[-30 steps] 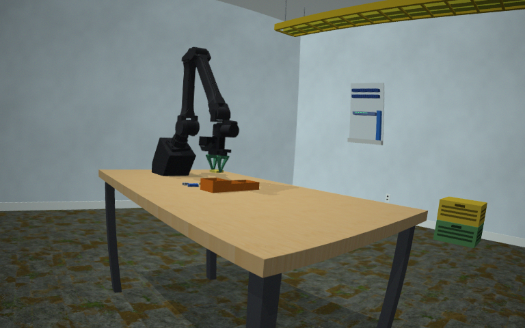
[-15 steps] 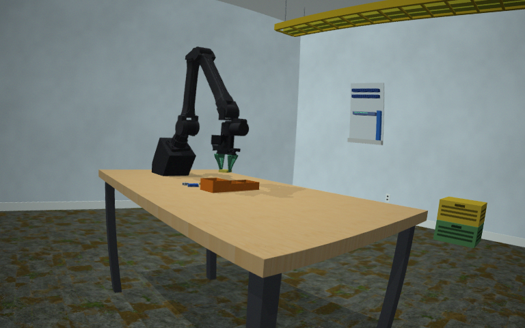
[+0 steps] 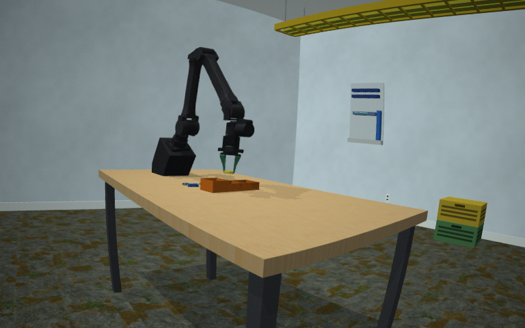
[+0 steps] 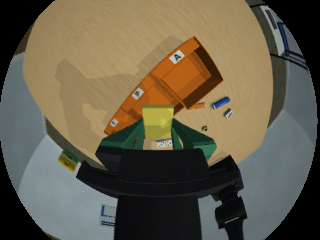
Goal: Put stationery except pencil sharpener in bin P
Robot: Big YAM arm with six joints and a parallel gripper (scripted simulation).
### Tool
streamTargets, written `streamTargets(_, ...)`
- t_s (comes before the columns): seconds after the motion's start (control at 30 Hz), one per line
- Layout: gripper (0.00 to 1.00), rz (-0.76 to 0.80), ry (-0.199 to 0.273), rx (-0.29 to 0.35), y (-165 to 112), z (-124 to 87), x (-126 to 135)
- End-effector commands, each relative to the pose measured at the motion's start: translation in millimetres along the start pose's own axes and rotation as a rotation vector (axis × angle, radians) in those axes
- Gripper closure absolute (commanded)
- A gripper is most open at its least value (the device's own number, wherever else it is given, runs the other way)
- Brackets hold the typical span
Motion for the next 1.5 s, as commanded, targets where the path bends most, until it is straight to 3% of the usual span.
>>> streamTargets(0.0, 0.66, -0.156, 0.017, -0.007, 1, -5, 9)
streamTargets(0.17, 0.66, -0.272, 0.012, -0.017, 2, -7, 21)
streamTargets(0.33, 0.66, -0.388, 0.014, -0.02, 10, -13, 19)
streamTargets(0.47, 0.66, -0.495, 0.013, -0.012, 8, -5, 14)
streamTargets(0.87, 0.66, -0.789, 0.055, -0.041, 16, -11, 19)
streamTargets(1.47, 0.66, -0.789, 0.051, -0.039, 11, -11, 9)
Point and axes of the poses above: the point where the finger pads meet when closed, its own z axis out along the fingers, its own x axis across the jaws, y = z × x, the point moved 4 cm from there along -z, back along the fingers, and after that the axes turned 13 degrees about z, right-handed, at the moved point
